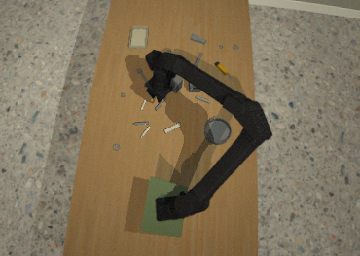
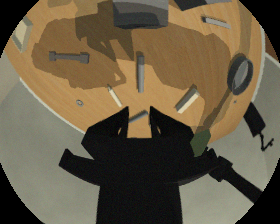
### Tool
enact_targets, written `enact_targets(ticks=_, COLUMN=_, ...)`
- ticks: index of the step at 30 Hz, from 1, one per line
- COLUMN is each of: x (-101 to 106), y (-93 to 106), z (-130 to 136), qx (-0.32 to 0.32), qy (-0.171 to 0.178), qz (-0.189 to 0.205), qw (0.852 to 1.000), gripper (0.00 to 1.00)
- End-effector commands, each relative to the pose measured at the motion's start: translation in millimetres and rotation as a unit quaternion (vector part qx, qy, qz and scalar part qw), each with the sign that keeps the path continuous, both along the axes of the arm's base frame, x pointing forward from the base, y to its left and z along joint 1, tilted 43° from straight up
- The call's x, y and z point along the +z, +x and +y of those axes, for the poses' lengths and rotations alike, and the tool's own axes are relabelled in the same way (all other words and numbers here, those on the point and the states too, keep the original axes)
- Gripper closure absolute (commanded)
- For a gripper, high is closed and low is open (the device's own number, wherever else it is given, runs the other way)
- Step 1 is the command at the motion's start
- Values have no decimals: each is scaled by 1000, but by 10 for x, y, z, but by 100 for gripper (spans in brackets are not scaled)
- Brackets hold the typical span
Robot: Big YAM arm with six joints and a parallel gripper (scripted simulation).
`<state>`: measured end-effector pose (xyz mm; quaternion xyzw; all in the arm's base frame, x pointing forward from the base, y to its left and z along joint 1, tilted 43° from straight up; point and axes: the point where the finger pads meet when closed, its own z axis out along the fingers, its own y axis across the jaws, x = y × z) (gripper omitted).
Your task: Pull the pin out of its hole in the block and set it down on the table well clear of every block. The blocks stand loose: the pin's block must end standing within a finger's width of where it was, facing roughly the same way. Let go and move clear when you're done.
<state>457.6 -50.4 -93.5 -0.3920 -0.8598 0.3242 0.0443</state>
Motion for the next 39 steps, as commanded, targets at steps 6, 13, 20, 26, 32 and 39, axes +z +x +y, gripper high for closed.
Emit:
enact_targets(ticks=6, x=342, y=310, z=279, qx=9, qy=1, qz=-35, qw=999, gripper=68)
enact_targets(ticks=13, x=409, y=322, z=333, qx=8, qy=1, qz=-35, qw=999, gripper=68)
enact_targets(ticks=20, x=409, y=322, z=333, qx=8, qy=1, qz=-35, qw=999, gripper=68)
enact_targets(ticks=26, x=477, y=352, z=393, qx=9, qy=2, qz=-37, qw=999, gripper=68)
enact_targets(ticks=32, x=496, y=359, z=409, qx=9, qy=2, qz=-37, qw=999, gripper=68)
enact_targets(ticks=39, x=496, y=359, z=409, qx=9, qy=2, qz=-37, qw=999, gripper=68)
